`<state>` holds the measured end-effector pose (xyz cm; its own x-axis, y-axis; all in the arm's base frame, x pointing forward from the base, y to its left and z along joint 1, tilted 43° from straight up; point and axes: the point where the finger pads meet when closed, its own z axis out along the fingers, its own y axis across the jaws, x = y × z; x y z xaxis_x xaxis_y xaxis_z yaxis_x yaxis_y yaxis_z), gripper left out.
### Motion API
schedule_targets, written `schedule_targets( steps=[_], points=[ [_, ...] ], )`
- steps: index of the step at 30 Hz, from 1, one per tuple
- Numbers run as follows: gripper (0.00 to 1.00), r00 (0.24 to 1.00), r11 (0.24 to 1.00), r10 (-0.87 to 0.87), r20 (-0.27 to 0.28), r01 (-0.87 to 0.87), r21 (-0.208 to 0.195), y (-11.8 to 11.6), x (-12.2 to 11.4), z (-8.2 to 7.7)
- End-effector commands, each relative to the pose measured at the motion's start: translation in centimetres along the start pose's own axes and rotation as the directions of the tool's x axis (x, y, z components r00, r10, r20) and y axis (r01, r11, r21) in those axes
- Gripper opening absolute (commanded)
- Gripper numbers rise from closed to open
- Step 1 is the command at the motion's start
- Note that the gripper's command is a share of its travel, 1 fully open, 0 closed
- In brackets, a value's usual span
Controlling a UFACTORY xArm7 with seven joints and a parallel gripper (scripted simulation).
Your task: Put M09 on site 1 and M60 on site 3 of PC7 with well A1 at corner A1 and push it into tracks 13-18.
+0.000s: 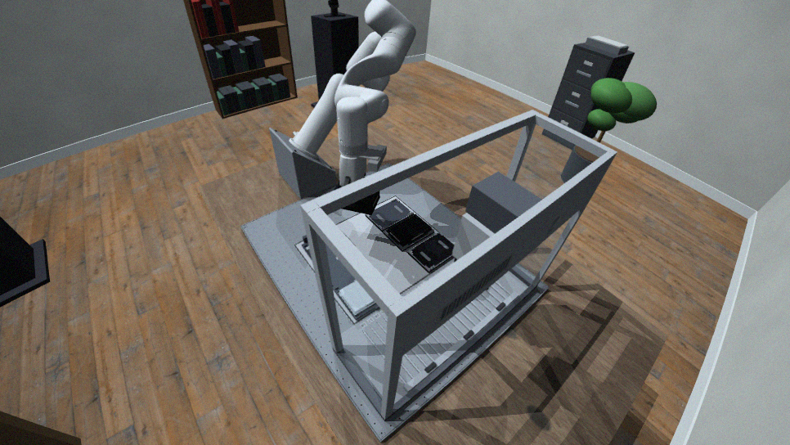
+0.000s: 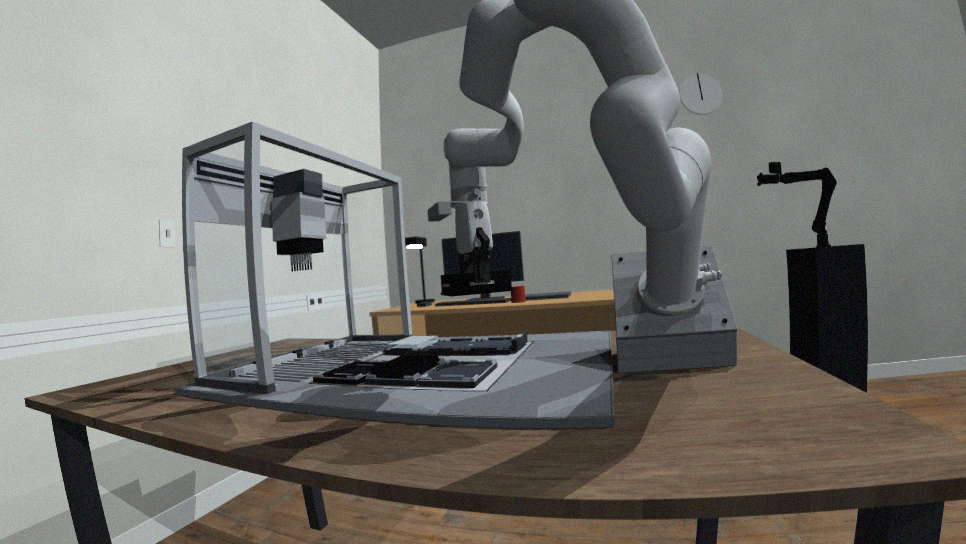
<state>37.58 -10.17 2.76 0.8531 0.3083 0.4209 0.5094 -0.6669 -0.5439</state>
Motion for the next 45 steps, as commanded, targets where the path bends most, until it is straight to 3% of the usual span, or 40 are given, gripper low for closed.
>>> schedule_targets(
  steps=[1,9,17,27,34,36,45],
  points=[
    [0.00,0.995,0.995,0.101,0.002,-0.101,-0.001,1.4,-0.7,-0.2],
    [0.00,0.945,0.945,0.328,0.002,-0.328,-0.002,4.3,-2.7,-0.1],
    [0.00,0.825,0.825,0.565,0.001,-0.565,-0.002,7.6,-5.0,-0.1],
    [0.00,0.790,0.790,0.614,0.001,-0.614,-0.003,9.3,-6.2,-0.1],
    [0.00,0.626,0.626,0.780,0.001,-0.780,-0.003,9.3,-6.2,-0.1],
    [0.00,0.626,0.626,0.780,0.001,-0.780,-0.003,9.3,-6.2,-0.1],
    [0.00,0.368,0.368,0.930,0.000,-0.930,-0.003,9.3,-6.2,-0.1]
  ],
)
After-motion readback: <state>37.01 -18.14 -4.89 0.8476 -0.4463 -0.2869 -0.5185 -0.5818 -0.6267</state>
